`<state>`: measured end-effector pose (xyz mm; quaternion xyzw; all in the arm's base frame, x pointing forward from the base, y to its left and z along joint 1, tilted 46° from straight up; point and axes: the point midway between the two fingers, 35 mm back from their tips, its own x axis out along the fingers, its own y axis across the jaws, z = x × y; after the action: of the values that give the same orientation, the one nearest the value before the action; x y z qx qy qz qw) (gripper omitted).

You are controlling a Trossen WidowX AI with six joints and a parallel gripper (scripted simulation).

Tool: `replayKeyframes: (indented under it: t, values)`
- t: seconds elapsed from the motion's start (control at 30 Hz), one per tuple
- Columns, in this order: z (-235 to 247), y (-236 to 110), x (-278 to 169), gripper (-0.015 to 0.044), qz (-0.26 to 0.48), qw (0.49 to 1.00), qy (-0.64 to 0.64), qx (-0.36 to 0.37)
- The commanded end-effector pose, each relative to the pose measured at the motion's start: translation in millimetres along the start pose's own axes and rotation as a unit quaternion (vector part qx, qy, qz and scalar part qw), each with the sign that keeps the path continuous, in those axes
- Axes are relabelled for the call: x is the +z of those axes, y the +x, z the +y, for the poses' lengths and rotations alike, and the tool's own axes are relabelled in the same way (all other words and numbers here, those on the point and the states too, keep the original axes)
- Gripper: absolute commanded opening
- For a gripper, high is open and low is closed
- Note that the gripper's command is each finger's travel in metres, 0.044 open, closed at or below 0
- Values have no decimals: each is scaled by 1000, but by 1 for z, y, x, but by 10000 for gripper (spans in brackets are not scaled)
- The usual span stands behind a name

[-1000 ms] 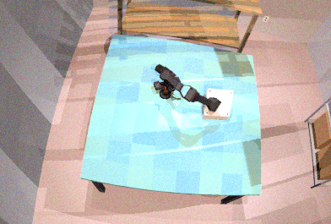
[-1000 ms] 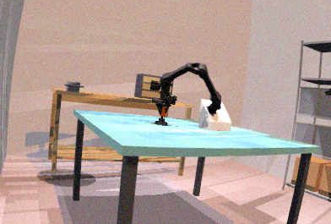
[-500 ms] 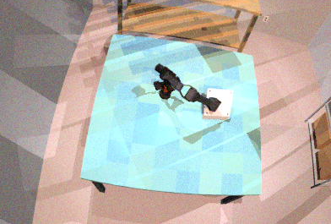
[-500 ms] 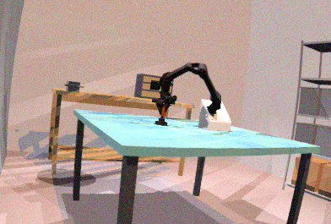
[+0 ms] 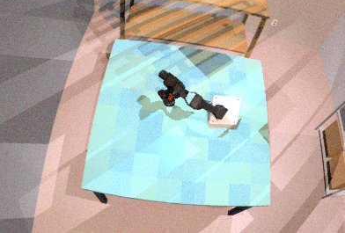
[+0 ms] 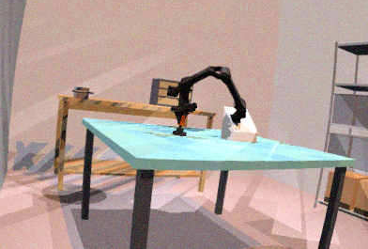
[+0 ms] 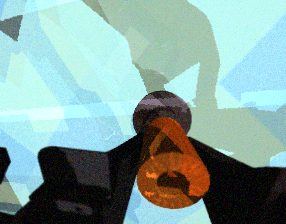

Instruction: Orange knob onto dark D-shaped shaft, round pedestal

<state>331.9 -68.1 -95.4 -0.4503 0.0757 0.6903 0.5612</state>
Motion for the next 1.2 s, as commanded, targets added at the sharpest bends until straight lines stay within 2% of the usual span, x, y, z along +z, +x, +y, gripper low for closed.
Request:
replayKeyframes:
  t: [0.0,0.57,0.8,1.17]
  values:
    - [0,1,1,0,0,1000,-7,-2]
    - [-2,-3,0,0,0,1000,-7,-2]
    - [-2,-2,-1,0,0,994,-106,-2]
    - [0,1,1,0,0,994,-111,-2]
